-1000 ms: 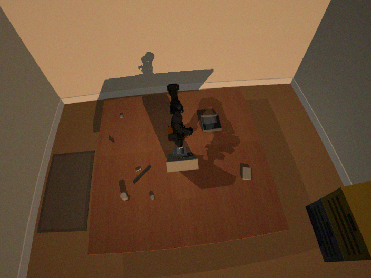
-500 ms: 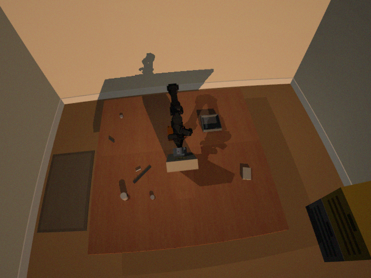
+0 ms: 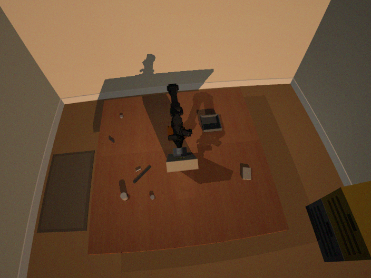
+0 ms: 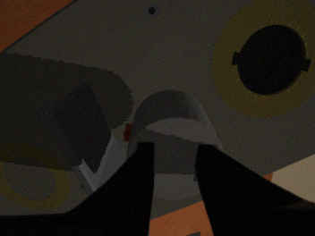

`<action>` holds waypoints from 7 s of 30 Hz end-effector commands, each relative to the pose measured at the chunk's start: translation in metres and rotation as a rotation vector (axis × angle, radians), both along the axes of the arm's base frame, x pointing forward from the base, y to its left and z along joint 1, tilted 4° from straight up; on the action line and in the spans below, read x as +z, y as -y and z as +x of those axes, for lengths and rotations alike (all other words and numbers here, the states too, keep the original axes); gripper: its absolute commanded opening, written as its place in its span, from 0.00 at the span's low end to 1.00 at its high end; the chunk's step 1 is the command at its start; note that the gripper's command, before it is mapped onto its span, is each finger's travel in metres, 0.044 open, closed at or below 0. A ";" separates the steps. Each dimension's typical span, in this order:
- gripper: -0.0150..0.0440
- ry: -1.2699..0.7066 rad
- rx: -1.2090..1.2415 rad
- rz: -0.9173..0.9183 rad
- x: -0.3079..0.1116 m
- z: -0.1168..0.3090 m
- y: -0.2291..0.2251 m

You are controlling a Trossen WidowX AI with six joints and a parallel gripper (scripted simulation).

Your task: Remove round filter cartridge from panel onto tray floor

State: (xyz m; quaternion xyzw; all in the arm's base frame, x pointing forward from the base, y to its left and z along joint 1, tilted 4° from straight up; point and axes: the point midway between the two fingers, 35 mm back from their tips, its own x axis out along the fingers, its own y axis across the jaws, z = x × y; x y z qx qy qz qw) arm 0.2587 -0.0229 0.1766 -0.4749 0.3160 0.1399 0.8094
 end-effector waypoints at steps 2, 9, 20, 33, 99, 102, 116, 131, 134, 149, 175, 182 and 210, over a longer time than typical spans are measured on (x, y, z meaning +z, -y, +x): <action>0.43 0.008 0.000 -0.001 0.003 0.002 0.000; 0.43 0.024 -0.006 -0.001 0.000 -0.002 0.000; 0.43 0.029 -0.007 -0.001 0.064 0.037 0.004; 0.83 0.025 -0.042 0.048 0.134 0.036 0.003; 0.59 -0.285 -0.862 0.705 -0.023 0.014 0.007; 0.49 -0.285 -0.862 0.705 -0.023 0.014 0.007; 0.25 -0.287 -0.861 0.706 0.008 0.026 0.008; 0.25 -0.290 -0.862 0.705 0.076 -0.006 0.004; 0.25 -0.290 -0.863 0.705 0.078 -0.007 0.004; 0.25 -0.300 -0.866 0.707 0.071 0.004 -0.044; 0.25 -0.451 -0.450 0.639 0.069 -0.020 -0.149; 0.25 -0.518 -0.234 0.597 0.071 -0.041 -0.185; 0.25 -0.656 0.306 0.487 0.066 -0.118 -0.261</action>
